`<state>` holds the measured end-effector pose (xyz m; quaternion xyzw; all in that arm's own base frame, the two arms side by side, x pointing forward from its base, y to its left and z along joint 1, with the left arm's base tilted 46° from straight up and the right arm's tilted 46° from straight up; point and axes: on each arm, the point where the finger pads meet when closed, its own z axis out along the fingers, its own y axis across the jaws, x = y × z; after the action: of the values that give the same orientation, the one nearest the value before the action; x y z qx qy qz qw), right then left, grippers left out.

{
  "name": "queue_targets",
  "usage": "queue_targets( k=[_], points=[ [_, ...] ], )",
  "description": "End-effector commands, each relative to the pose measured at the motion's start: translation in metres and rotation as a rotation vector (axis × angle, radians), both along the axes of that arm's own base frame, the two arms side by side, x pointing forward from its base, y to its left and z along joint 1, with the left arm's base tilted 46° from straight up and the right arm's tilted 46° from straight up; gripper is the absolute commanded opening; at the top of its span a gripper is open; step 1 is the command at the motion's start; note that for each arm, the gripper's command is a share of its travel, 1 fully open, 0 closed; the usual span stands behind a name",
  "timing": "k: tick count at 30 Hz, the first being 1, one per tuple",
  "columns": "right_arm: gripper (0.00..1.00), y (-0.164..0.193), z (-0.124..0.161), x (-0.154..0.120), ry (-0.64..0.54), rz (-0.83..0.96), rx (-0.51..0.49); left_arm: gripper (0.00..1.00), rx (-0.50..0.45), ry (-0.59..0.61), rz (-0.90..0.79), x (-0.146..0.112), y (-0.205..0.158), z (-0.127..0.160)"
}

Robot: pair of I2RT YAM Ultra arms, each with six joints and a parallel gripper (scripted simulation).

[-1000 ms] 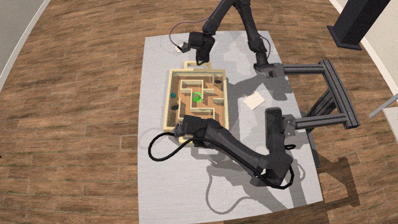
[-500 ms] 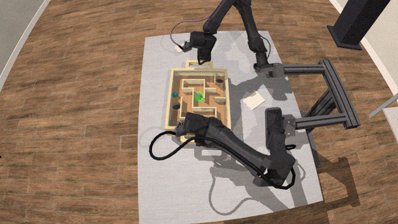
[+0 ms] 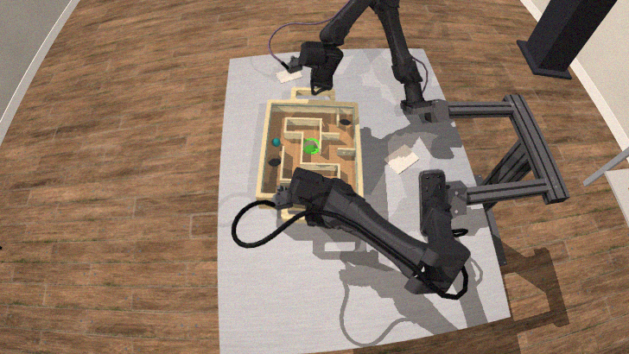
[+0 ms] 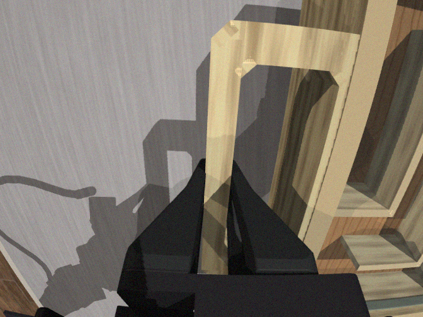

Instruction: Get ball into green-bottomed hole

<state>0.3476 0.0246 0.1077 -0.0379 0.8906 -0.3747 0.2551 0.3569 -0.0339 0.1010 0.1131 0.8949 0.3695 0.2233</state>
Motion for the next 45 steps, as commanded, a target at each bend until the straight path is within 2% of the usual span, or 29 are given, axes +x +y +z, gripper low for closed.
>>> queue_targets(
  k=[1, 3, 4, 6, 8, 9, 10, 11, 12, 13, 14, 15, 16, 19, 20, 21, 23, 28, 29, 31, 32, 34, 36, 37, 39, 41, 43, 45],
  points=[
    [0.0, 0.028, 0.032, 0.015, -0.094, 0.062, 0.024, 0.0, -0.017, -0.072, -0.06, 0.011, -0.025, 0.027],
    [0.0, 0.024, 0.029, 0.012, -0.08, 0.043, 0.007, 0.0, -0.051, -0.078, -0.07, 0.016, -0.027, 0.024],
    [0.0, 0.026, 0.021, 0.011, -0.041, 0.032, -0.004, 0.0, -0.018, 0.004, -0.055, 0.009, -0.024, 0.009],
    [0.0, 0.028, 0.018, 0.013, -0.03, 0.045, 0.036, 0.0, 0.012, -0.005, -0.019, 0.005, -0.019, 0.014],
    [0.0, 0.023, 0.021, 0.01, -0.029, 0.017, -0.011, 0.0, -0.049, -0.032, -0.049, 0.014, -0.024, 0.019],
    [0.0, 0.026, 0.023, 0.013, -0.04, 0.029, 0.01, 0.0, -0.028, -0.016, -0.035, 0.009, -0.02, 0.021],
    [0.0, 0.029, 0.024, 0.016, -0.046, 0.041, 0.041, 0.0, 0.013, 0.016, -0.024, 0.009, -0.018, 0.01],
    [0.0, 0.024, 0.019, 0.012, -0.018, 0.024, -0.005, 0.0, -0.033, -0.015, -0.035, 0.014, -0.022, 0.015],
    [0.0, 0.024, 0.021, 0.011, -0.022, 0.012, -0.01, 0.0, -0.056, -0.036, -0.039, 0.017, -0.023, 0.019],
    [0.0, 0.028, 0.026, 0.017, -0.052, 0.036, 0.036, 0.0, 0.011, 0.017, -0.021, 0.009, -0.017, 0.009],
    [0.0, 0.03, 0.026, 0.02, -0.061, 0.046, 0.057, 0.0, 0.01, -0.009, -0.008, 0.009, -0.017, 0.014],
    [0.0, 0.027, 0.036, 0.019, -0.083, 0.026, 0.033, 0.0, -0.044, -0.046, -0.037, 0.017, -0.024, 0.021],
    [0.0, 0.029, 0.037, 0.024, -0.114, 0.046, 0.038, 0.0, -0.021, -0.058, -0.051, 0.014, -0.02, 0.018],
    [0.0, 0.027, 0.033, 0.02, -0.091, 0.04, 0.037, 0.0, -0.027, -0.067, -0.04, 0.015, -0.023, 0.026],
    [0.0, 0.018, 0.013, 0.011, -0.063, 0.063, 0.017, 0.0, 0.001, -0.059, -0.049, 0.008, -0.017, 0.015],
    [0.0, 0.018, 0.006, 0.005, -0.012, 0.055, 0.047, 0.0, 0.014, -0.037, -0.006, 0.003, -0.017, 0.024],
    [0.0, 0.014, 0.013, 0.006, -0.065, 0.056, 0.002, 0.0, -0.013, -0.063, -0.066, 0.008, -0.019, 0.012],
    [0.0, 0.018, 0.017, 0.009, -0.096, 0.09, 0.011, 0.0, -0.005, -0.096, -0.084, 0.009, -0.022, 0.019],
    [0.0, 0.022, 0.028, 0.015, -0.111, 0.078, 0.031, 0.0, -0.015, -0.098, -0.07, 0.012, -0.024, 0.025],
    [0.0, 0.021, 0.03, 0.012, -0.078, 0.056, 0.023, 0.0, 0.002, -0.039, -0.053, 0.005, -0.019, 0.021],
    [0.0, 0.019, 0.017, 0.009, -0.031, 0.049, 0.004, 0.0, 0.022, 0.003, -0.046, 0.005, -0.019, 0.009],
    [0.0, 0.024, 0.027, 0.017, -0.088, 0.058, 0.027, 0.0, -0.012, -0.066, -0.056, 0.014, -0.025, 0.021],
    [0.0, 0.024, 0.027, 0.017, -0.088, 0.058, 0.027, 0.0, -0.012, -0.066, -0.056, 0.014, -0.025, 0.021],
    [0.0, 0.018, 0.021, 0.007, -0.032, 0.013, -0.022, 0.0, -0.057, -0.045, -0.06, 0.016, -0.025, 0.018],
    [0.0, 0.021, 0.022, 0.006, -0.02, 0.0, -0.033, 0.0, -0.052, 0.005, -0.033, 0.017, -0.015, 0.003],
    [0.0, 0.026, 0.025, 0.01, -0.04, 0.004, -0.043, 0.0, -0.087, -0.052, -0.056, 0.023, -0.018, 0.019],
    [0.0, 0.028, 0.027, 0.009, -0.032, 0.0, -0.044, 0.0, -0.096, -0.053, -0.047, 0.021, -0.019, 0.022],
    [0.0, 0.033, 0.037, 0.014, -0.08, 0.023, -0.02, 0.0, -0.086, -0.071, -0.055, 0.023, -0.019, 0.022]
  ],
)
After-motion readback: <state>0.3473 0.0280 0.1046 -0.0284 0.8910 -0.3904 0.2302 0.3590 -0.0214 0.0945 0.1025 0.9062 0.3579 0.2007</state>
